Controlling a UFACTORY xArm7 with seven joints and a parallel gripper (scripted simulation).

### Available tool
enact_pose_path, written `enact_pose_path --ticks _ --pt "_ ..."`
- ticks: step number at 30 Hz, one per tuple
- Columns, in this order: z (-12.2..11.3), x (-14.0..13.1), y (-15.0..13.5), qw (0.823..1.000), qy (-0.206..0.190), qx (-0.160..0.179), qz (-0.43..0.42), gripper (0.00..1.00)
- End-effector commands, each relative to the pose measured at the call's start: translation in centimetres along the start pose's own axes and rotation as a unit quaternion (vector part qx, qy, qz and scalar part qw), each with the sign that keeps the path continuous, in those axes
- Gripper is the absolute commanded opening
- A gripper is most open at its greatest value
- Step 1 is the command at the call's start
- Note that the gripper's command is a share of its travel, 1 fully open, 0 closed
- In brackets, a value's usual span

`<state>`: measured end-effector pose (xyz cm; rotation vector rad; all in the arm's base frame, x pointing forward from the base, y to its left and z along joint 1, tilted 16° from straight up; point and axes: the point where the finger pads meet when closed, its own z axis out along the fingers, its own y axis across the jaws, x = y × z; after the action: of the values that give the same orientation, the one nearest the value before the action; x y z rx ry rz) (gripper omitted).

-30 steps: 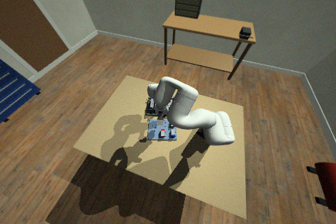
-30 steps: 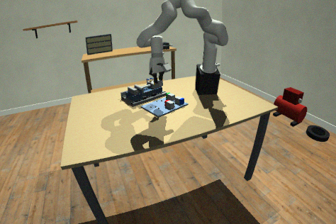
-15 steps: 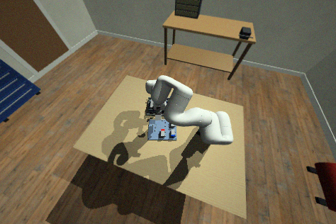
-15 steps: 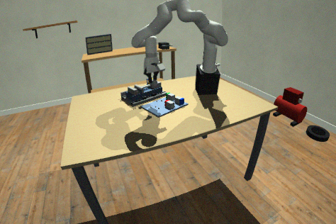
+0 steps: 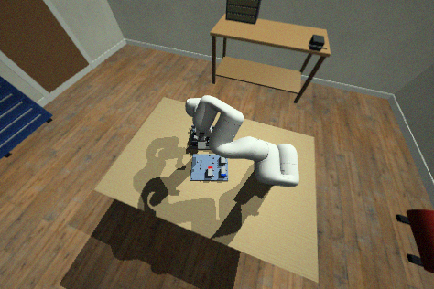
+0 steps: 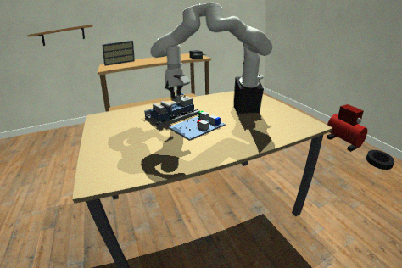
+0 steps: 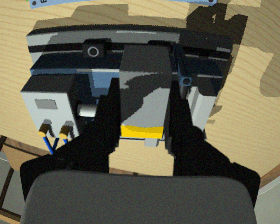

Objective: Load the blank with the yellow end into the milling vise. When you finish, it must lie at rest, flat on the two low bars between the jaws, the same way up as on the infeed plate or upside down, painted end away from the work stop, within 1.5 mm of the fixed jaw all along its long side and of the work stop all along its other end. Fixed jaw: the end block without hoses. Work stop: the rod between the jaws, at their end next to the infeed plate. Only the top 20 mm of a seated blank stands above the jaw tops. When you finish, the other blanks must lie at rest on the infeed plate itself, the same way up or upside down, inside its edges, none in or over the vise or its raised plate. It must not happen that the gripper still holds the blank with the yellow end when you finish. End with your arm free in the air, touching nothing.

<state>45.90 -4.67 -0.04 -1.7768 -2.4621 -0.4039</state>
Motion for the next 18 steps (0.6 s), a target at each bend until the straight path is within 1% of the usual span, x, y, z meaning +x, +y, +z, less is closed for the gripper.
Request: enact_pose_path --ticks 1,8,15,18 --pt "-0.1 -1.4 0.6 1.0 -0.002 -0.001 0.0 0.0" --pt "0.0 -4.6 2.1 1.0 -0.001 -0.001 0.0 0.0" --pt "0.0 -4.6 2.1 1.0 -0.001 -0.001 0.0 0.0" --pt "0.0 -6.1 2.8 1.0 -0.002 -0.002 0.0 0.0"
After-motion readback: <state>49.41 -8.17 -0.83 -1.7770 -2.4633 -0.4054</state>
